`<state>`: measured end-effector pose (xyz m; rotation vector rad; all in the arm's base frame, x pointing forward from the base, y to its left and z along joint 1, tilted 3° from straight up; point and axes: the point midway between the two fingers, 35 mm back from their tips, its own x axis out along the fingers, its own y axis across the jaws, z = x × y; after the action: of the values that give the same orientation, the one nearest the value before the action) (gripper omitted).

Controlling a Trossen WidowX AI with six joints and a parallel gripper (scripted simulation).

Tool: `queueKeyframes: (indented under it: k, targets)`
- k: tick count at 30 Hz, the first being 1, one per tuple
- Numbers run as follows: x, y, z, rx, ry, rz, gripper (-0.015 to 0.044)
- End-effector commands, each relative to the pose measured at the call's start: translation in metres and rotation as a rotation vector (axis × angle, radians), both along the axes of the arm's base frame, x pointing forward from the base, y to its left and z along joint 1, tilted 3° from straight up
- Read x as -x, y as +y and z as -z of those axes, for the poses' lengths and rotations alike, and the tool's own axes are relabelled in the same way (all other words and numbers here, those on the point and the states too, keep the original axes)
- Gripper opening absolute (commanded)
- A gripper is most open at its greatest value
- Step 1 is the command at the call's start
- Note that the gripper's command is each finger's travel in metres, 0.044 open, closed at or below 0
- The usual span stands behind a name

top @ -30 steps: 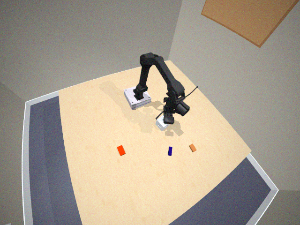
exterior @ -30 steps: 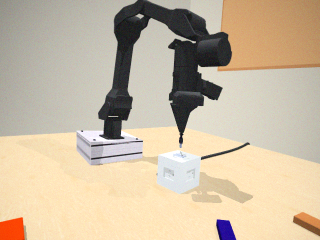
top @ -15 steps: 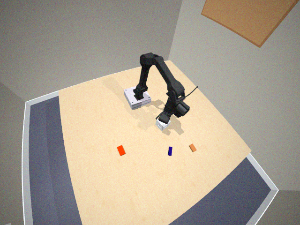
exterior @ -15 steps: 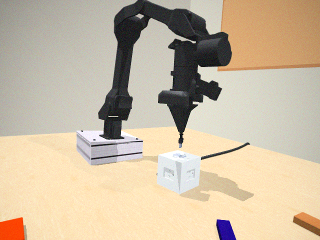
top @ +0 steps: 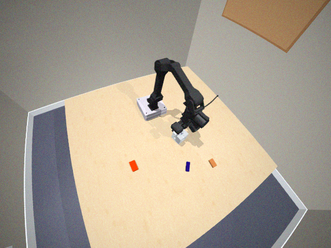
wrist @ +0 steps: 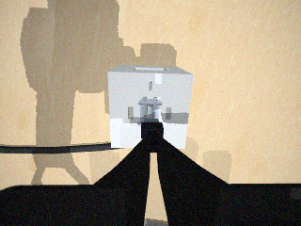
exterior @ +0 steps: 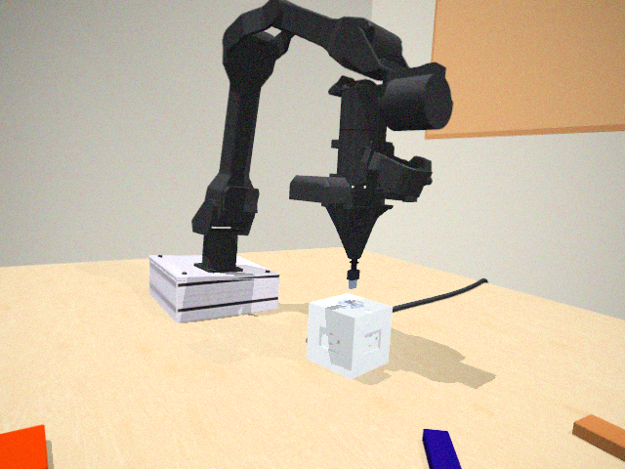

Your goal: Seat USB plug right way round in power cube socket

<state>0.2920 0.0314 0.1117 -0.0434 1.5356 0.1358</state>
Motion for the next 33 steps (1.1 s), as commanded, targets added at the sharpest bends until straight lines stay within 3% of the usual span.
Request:
queueKeyframes:
  k: [1,33]
  targets:
    - [0.0,0.0,0.0004,-0.002,0.006,0.092,0.0]
    - [0.0,0.0,0.0004,-0.027,0.056,0.928,0.0]
